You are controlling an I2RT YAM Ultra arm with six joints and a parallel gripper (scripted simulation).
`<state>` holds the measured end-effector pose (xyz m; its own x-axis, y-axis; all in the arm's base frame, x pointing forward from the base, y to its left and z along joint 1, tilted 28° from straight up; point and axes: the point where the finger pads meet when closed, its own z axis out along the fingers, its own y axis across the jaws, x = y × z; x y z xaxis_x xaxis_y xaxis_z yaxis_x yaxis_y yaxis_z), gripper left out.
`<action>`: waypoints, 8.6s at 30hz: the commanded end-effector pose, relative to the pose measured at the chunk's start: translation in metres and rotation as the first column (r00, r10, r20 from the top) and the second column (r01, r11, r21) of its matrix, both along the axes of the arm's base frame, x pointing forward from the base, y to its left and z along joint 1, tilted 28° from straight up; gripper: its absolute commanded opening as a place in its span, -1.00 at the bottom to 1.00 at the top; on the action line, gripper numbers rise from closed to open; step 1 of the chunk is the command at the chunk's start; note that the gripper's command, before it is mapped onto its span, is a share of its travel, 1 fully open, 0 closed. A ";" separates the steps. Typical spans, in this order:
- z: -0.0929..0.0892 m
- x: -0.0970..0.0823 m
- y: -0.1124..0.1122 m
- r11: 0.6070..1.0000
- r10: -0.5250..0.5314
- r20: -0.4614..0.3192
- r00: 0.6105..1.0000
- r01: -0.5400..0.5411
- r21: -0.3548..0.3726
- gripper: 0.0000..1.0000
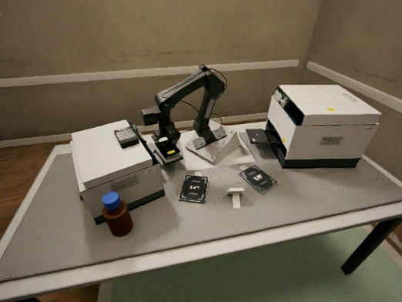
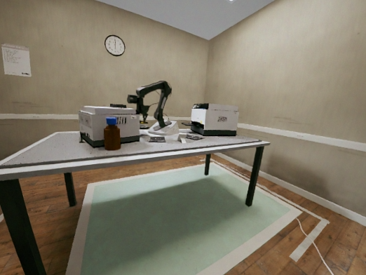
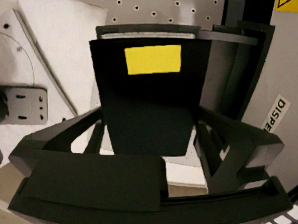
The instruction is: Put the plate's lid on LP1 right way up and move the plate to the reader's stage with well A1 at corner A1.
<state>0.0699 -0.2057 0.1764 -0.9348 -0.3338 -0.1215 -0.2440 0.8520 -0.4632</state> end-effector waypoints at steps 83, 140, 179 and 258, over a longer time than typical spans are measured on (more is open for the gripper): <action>0.064 -0.006 0.025 0.999 0.000 0.034 0.999 -0.002 0.037 0.71; 0.032 0.117 0.045 0.967 -0.186 0.087 0.979 0.167 0.192 0.71; 0.018 0.203 0.089 0.835 -0.540 0.197 0.818 0.491 0.248 0.71; -0.031 0.214 0.079 0.805 -0.584 0.176 0.792 0.537 0.252 0.71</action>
<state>0.2803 -0.1264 0.1513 -0.8824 0.2999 -0.3626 0.4087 0.8704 -0.2746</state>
